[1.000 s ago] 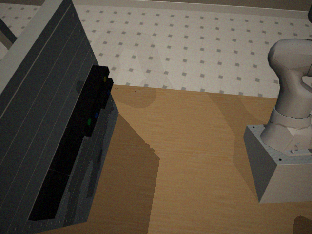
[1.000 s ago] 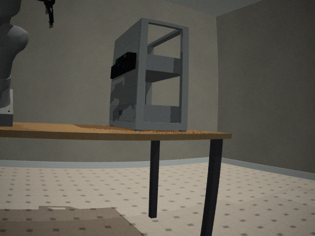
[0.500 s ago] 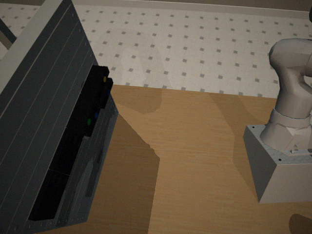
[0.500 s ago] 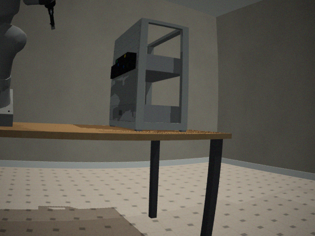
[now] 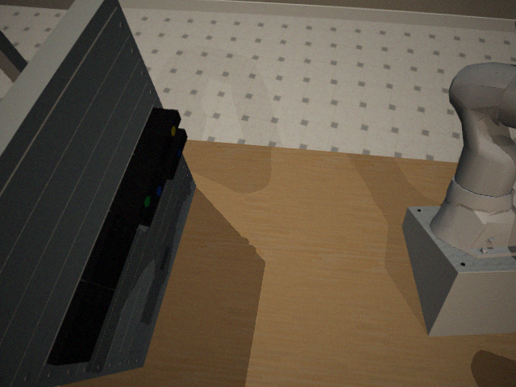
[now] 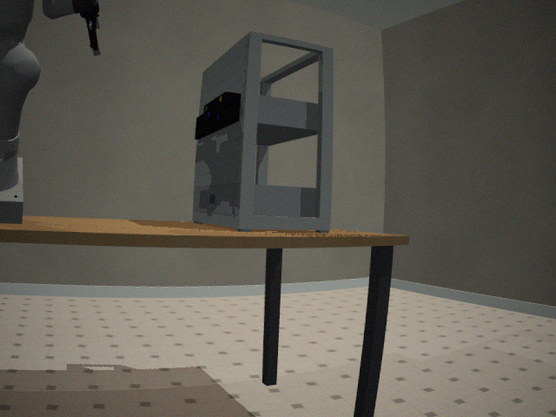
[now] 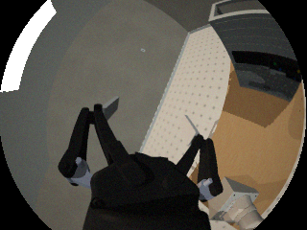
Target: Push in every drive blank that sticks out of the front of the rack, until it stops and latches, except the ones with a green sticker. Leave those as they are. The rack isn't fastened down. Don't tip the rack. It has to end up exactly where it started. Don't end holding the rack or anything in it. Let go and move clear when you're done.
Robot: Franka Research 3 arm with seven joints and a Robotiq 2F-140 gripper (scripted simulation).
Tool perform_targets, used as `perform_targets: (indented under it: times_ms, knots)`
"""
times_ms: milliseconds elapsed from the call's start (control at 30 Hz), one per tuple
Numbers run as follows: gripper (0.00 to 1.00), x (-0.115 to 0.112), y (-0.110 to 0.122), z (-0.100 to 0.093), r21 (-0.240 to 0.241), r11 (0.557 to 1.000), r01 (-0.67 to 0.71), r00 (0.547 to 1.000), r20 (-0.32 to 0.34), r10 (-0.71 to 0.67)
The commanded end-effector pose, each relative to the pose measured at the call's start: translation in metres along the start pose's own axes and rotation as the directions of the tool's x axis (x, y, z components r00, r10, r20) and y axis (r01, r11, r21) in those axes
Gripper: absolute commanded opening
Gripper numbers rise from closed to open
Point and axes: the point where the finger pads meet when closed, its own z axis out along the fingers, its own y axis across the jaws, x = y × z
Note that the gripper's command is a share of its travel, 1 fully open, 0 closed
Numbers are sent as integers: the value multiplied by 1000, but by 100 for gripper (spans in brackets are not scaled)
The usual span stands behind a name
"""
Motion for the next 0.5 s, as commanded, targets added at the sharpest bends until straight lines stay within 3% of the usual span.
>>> perform_targets:
  times_ms: [0, 467]
  knots:
    - [100, 3, 0, 1, 8, 991, -135, 986, -98, 135]
    - [100, 20, 23, 9, 22, 978, -205, 960, -190, 206]
